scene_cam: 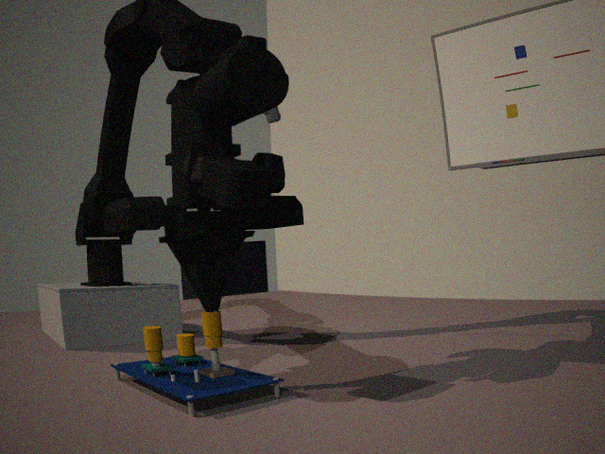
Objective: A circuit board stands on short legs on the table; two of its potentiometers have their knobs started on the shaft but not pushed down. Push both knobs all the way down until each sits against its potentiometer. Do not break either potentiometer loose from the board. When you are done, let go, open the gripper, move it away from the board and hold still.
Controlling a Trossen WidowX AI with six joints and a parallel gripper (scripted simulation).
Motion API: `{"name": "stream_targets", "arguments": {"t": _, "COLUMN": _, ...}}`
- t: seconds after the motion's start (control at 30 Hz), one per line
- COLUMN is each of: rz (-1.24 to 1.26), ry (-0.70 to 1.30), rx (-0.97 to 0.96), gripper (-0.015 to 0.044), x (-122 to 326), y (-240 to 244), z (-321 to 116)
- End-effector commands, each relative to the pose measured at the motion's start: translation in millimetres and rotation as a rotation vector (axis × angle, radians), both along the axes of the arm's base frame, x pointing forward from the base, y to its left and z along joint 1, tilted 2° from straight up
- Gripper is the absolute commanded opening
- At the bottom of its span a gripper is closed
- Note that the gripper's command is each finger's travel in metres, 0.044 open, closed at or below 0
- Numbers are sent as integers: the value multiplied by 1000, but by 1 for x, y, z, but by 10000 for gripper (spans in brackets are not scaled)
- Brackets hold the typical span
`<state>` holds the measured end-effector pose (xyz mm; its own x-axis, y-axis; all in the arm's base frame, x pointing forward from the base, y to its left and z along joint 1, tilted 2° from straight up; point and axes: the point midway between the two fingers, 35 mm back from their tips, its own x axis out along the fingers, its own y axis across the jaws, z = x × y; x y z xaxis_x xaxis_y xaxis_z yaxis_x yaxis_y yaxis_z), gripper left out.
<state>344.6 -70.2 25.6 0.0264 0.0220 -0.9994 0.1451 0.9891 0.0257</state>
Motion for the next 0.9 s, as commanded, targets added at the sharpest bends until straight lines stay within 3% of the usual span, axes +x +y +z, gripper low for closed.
{"name": "stream_targets", "arguments": {"t": 0.0, "rz": -2, "ry": 13, "rx": -1, "gripper": 0, "x": 2, "y": 0, "z": -20}}
{"name": "stream_targets", "arguments": {"t": 0.87, "rz": -2, "ry": 13, "rx": -1, "gripper": 0, "x": 2, "y": 0, "z": -27}}
